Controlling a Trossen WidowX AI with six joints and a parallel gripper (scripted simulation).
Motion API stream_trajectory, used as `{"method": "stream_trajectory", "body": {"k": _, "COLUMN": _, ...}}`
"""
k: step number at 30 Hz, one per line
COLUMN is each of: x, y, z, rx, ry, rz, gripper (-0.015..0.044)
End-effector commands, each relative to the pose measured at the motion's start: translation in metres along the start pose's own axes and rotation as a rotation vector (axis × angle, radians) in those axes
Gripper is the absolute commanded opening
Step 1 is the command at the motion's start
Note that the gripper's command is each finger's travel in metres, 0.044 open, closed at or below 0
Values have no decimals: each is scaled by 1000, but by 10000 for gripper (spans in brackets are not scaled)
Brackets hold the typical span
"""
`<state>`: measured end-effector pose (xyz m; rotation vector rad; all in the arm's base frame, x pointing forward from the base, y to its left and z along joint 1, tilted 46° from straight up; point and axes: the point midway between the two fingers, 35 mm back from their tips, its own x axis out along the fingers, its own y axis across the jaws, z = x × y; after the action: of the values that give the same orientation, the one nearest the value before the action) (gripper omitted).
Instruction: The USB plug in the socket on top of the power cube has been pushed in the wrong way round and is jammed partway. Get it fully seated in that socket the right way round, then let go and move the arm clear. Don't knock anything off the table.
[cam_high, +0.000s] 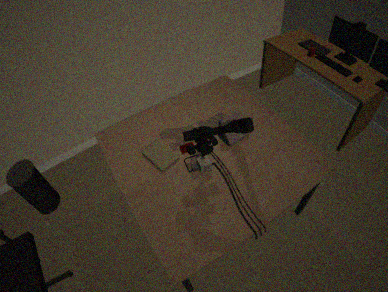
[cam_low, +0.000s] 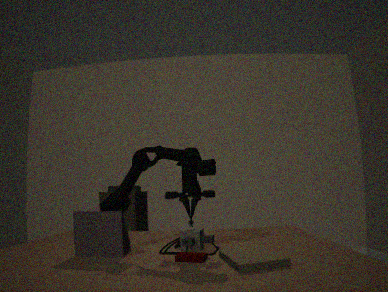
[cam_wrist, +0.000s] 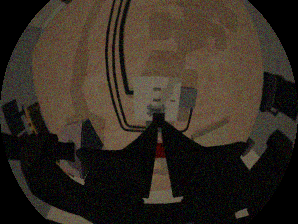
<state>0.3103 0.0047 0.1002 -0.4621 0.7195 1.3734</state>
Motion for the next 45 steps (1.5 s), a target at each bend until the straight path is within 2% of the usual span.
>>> {"method": "stream_trajectory", "body": {"k": 1, "x": -2, "y": 0, "z": 0, "rx": -2, "ry": 5, "rz": 3, "gripper": 0}}
{"method": "stream_trajectory", "body": {"k": 18, "x": -9, "y": 0, "z": 0, "rx": 41, "ry": 2, "rz": 1, "gripper": 0}}
{"method": "stream_trajectory", "body": {"k": 45, "x": -9, "y": 0, "z": 0, "rx": 746, "ry": 0, "rz": 0, "gripper": 0}}
